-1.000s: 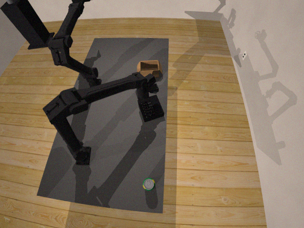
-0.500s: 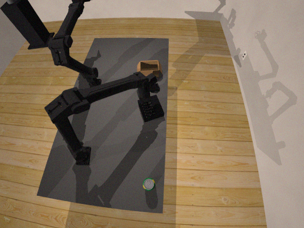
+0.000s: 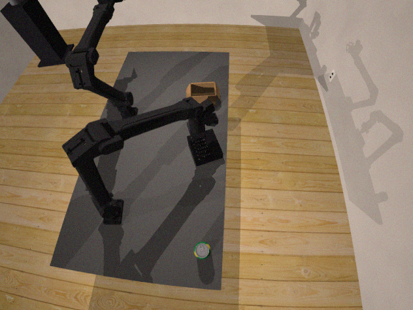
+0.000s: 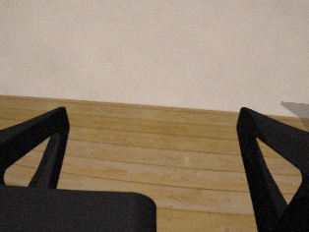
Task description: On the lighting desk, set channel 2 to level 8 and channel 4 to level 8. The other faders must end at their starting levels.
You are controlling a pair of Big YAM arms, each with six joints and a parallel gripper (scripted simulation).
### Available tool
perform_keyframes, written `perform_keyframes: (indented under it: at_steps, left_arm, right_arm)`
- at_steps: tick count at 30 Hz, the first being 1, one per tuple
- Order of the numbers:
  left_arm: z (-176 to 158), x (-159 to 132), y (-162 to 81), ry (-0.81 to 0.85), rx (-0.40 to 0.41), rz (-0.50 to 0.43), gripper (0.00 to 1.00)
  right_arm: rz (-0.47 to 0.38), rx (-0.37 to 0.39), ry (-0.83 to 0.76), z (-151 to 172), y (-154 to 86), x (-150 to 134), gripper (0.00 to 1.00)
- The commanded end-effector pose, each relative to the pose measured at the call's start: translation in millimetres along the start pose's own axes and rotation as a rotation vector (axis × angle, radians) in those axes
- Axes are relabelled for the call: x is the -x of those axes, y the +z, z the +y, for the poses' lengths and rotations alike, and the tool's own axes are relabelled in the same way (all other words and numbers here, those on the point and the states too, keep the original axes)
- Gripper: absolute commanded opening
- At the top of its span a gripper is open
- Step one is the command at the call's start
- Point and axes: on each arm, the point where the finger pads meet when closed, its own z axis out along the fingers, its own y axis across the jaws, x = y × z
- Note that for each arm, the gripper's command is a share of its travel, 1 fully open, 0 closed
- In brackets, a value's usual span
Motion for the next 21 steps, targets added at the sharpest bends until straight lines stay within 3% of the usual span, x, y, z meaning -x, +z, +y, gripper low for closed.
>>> perform_keyframes:
  at_steps: [1, 21]
  left_arm:
    - [1.3, 20.3, 0.2, 0.012, 0.0, -0.028, 1.0]
    - [1.3, 20.3, 0.2, 0.012, 0.0, -0.028, 1.0]
  right_arm:
    - [-0.024, 0.005, 0.004, -0.2, -6.2, 23.5, 0.0]
    - [-0.026, 0.006, 0.005, 0.0, -6.2, 26.3, 0.0]
